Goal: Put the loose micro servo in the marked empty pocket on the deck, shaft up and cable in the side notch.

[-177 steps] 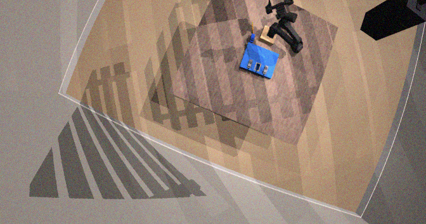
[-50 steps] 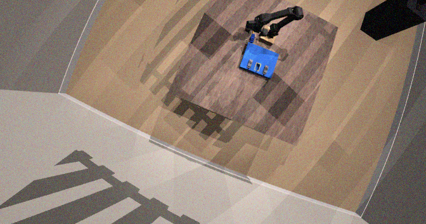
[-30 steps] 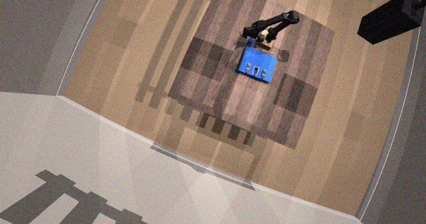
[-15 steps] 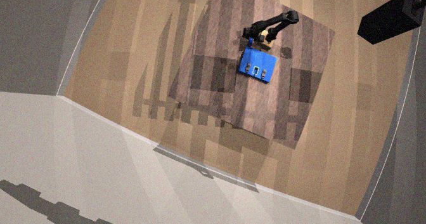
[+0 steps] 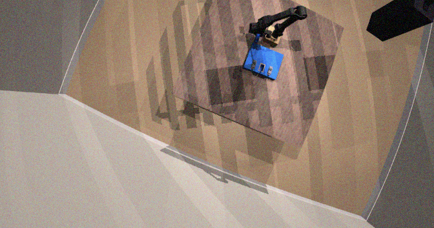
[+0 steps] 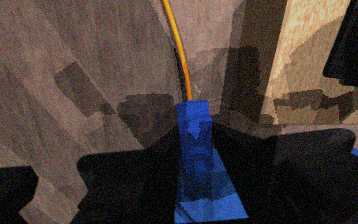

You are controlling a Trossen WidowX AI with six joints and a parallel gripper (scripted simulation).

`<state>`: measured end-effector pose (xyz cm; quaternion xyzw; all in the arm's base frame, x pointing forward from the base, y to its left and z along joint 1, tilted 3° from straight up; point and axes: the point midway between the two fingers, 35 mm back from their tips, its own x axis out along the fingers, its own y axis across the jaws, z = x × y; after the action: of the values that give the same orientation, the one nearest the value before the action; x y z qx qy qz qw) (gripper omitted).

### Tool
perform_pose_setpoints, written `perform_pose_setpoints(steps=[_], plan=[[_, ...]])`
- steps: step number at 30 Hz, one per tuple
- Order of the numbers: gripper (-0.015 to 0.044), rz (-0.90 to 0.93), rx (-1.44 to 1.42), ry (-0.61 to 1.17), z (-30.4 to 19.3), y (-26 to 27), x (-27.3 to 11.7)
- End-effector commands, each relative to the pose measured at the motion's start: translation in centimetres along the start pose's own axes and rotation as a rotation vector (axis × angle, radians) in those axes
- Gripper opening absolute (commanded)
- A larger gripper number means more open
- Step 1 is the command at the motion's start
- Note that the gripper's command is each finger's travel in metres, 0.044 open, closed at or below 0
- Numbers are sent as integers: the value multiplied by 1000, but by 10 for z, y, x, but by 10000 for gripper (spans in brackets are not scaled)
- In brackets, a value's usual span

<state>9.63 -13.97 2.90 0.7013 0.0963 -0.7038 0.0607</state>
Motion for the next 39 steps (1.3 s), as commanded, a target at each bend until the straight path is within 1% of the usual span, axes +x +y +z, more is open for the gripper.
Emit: perform_pose_setpoints(steps=[1, 9, 25, 39], plan=[[0, 22, 3, 5, -1, 4, -24], [0, 21, 4, 5, 1, -1, -64], [0, 21, 4, 5, -1, -5, -65], [0, 21, 4, 10, -54, 3, -66]])
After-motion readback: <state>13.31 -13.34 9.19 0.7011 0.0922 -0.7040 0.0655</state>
